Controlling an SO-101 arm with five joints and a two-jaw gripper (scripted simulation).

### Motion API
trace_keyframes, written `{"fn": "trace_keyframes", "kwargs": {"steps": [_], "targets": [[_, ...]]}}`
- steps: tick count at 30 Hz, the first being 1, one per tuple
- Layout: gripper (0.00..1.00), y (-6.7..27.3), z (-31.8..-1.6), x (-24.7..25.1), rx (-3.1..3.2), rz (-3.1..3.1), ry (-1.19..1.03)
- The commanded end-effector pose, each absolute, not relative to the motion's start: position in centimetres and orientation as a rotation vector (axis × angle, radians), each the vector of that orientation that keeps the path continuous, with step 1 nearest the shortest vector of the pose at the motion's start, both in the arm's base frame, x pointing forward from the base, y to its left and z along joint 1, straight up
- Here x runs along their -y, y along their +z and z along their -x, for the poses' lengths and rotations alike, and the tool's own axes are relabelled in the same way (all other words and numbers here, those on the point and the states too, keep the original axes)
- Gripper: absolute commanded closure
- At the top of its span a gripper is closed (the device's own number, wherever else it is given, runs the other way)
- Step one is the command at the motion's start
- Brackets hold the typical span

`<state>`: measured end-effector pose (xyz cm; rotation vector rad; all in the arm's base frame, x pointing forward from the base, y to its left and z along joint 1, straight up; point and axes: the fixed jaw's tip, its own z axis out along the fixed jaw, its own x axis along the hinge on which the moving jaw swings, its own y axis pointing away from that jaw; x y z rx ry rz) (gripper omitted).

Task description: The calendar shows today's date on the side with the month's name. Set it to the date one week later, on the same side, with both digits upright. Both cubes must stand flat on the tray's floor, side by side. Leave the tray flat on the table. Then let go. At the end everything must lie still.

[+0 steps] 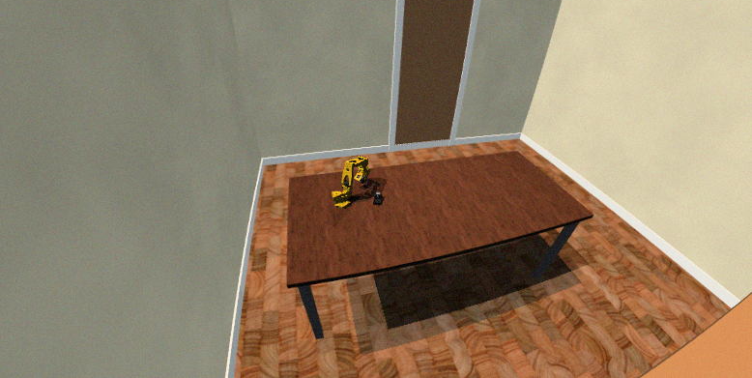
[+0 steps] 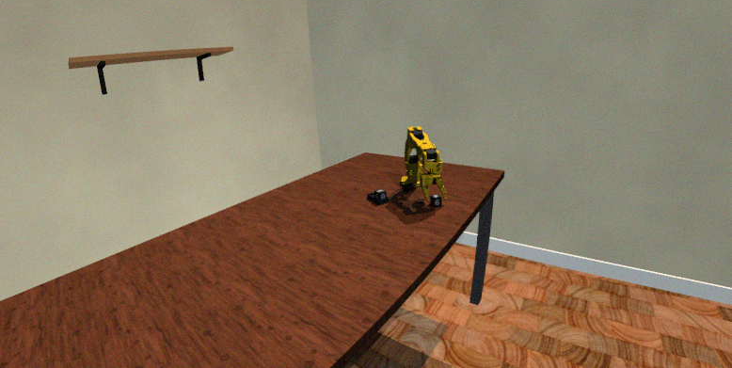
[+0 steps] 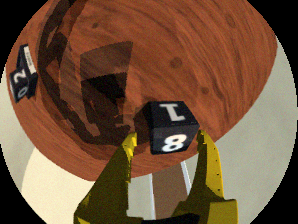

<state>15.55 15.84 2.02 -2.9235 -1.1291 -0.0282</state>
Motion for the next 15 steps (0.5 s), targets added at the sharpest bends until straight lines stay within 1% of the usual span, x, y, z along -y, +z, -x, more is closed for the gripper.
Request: {"fn": "trace_keyframes", "kwargs": {"steps": [1, 7, 15], "targets": [[0.67, 2.36, -15.87, -16.0, 1.121, 2.912, -0.065], [0.69, 2.36, -15.79, -16.09, 1.121, 2.912, -0.065], [0.74, 2.36, -15.57, -16.33, 1.121, 2.911, -0.065]]}}
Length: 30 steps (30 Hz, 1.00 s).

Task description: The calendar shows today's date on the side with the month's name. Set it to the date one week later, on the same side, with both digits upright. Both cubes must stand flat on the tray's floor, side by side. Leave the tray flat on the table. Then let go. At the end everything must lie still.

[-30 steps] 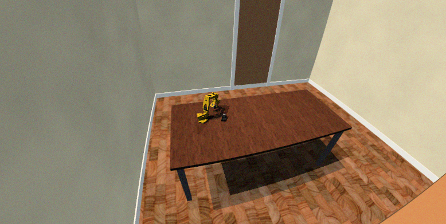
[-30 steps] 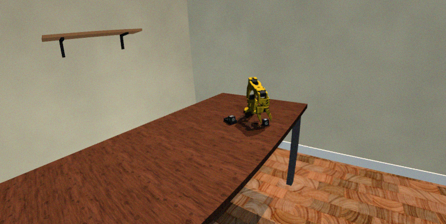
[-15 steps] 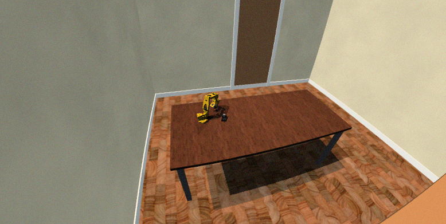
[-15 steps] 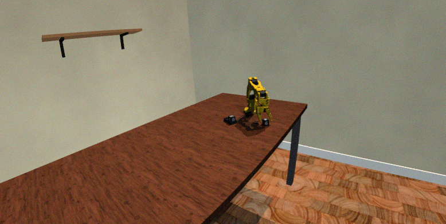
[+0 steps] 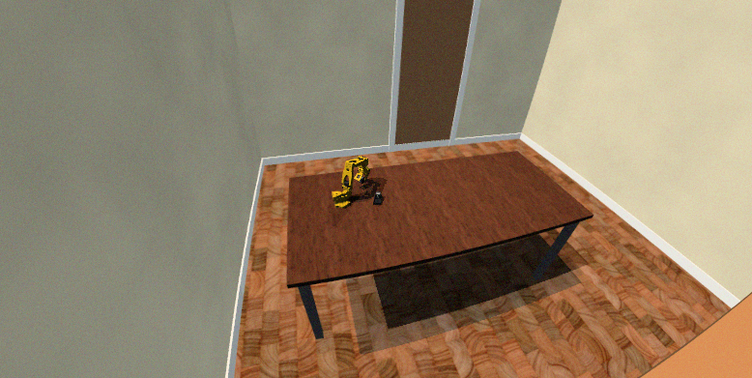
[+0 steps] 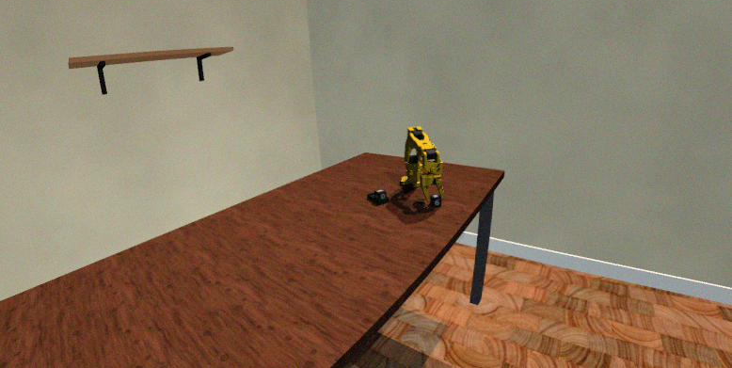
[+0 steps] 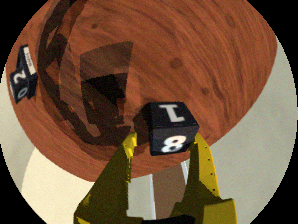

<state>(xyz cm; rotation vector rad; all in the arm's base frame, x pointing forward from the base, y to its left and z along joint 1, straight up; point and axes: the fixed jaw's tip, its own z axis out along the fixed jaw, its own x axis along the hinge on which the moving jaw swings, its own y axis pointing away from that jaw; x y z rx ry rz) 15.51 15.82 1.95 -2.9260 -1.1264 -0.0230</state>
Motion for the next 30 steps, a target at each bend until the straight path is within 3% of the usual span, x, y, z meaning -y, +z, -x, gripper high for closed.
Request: {"fn": "trace_keyframes", "kwargs": {"steps": [1, 30], "targets": [[0.75, 2.36, -15.54, -16.37, 1.121, 2.911, -0.065], [0.85, 2.36, -15.23, -16.7, 1.121, 2.91, -0.064]]}}
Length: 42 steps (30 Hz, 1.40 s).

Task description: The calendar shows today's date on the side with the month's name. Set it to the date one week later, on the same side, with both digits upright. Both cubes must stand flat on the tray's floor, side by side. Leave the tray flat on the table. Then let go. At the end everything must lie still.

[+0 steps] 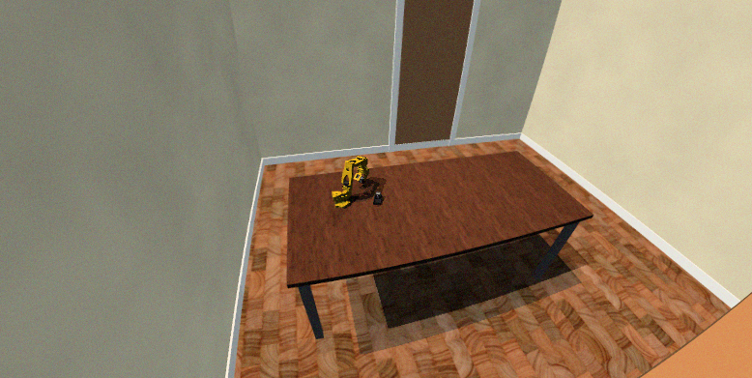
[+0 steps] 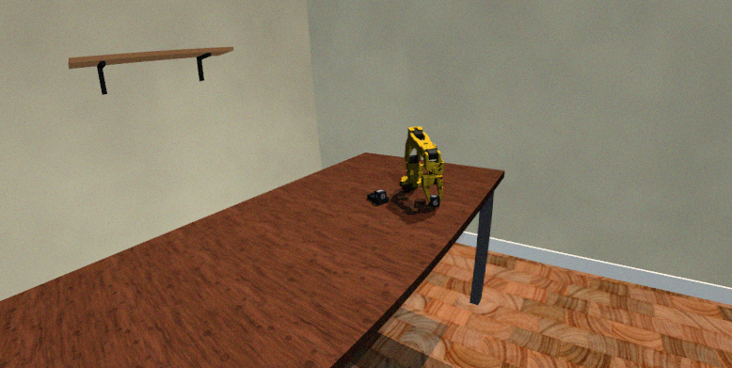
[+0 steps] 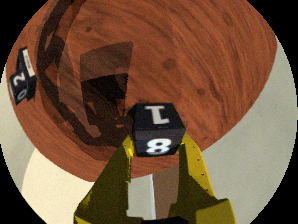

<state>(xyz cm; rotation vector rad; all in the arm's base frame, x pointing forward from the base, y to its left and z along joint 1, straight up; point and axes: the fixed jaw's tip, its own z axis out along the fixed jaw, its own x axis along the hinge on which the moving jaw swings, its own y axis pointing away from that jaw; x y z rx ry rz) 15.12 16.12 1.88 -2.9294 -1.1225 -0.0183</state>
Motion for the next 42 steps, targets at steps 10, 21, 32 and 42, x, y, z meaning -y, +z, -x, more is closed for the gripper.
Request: {"fn": "trace_keyframes", "kwargs": {"steps": [10, 21, 32, 42], "targets": [[1.0, 2.4, -15.2, -16.7, 1.121, 2.91, -0.064], [1.0, 3.0, -15.3, -16.7, 1.121, 2.91, -0.064], [1.0, 5.5, -15.5, -16.5, 1.121, 2.911, -0.065], [1.0, 7.3, -15.4, -16.2, 1.121, 2.911, -0.065]]}}
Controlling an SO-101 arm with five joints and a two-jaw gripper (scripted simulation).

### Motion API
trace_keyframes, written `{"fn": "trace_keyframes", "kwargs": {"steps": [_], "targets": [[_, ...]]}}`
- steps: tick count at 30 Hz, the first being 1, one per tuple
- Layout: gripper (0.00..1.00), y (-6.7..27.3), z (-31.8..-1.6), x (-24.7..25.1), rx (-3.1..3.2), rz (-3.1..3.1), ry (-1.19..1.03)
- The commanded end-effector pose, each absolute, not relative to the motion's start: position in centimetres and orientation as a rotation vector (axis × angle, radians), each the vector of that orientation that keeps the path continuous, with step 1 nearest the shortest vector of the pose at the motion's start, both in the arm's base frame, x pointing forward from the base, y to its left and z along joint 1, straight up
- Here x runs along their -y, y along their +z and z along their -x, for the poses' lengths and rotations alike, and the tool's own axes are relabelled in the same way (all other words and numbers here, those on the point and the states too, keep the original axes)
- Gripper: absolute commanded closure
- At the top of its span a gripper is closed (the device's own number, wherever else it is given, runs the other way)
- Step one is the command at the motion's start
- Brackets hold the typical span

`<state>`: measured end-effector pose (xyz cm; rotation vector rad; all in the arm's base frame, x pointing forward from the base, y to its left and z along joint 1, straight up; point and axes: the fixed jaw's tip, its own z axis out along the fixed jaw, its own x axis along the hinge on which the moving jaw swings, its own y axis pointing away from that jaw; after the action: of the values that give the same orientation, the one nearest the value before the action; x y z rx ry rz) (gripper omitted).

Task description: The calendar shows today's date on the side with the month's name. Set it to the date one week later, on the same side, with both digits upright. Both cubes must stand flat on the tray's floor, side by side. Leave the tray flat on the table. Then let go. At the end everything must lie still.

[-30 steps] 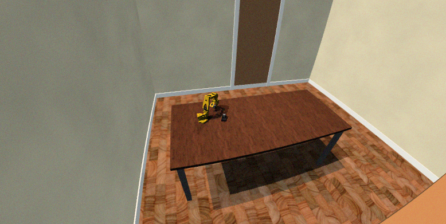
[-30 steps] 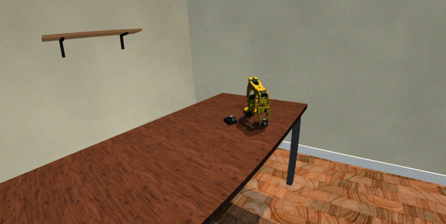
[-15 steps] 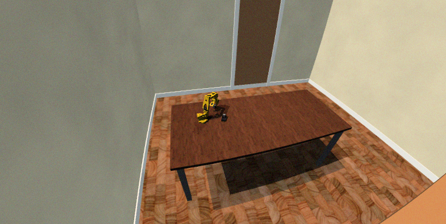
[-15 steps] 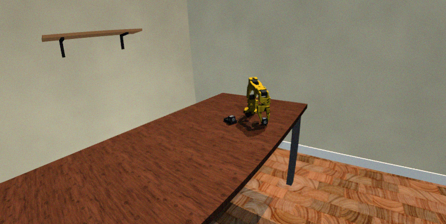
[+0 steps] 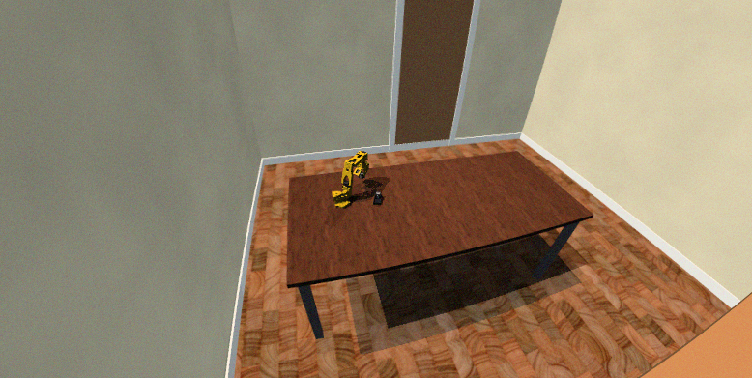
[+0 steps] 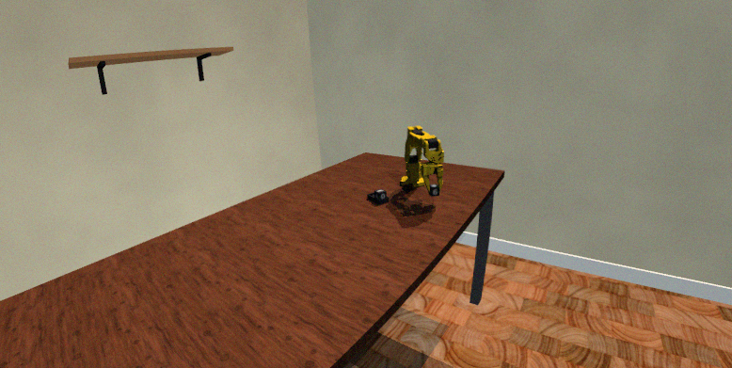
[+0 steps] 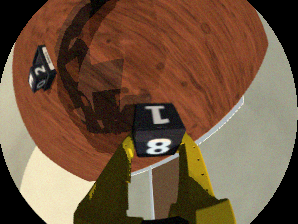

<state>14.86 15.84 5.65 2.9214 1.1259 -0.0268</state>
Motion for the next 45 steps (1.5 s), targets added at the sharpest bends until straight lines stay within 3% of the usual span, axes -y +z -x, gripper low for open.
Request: {"fn": "trace_keyframes", "kwargs": {"steps": [1, 22, 45], "targets": [[1.0, 7.4, -15.4, -16.1, -1.136, -2.951, 0.066], [1.0, 7.2, -15.2, -16.2, -0.823, -3.068, 0.087], [1.0, 6.7, -14.3, -16.4, 0.342, -3.23, 0.119]]}}
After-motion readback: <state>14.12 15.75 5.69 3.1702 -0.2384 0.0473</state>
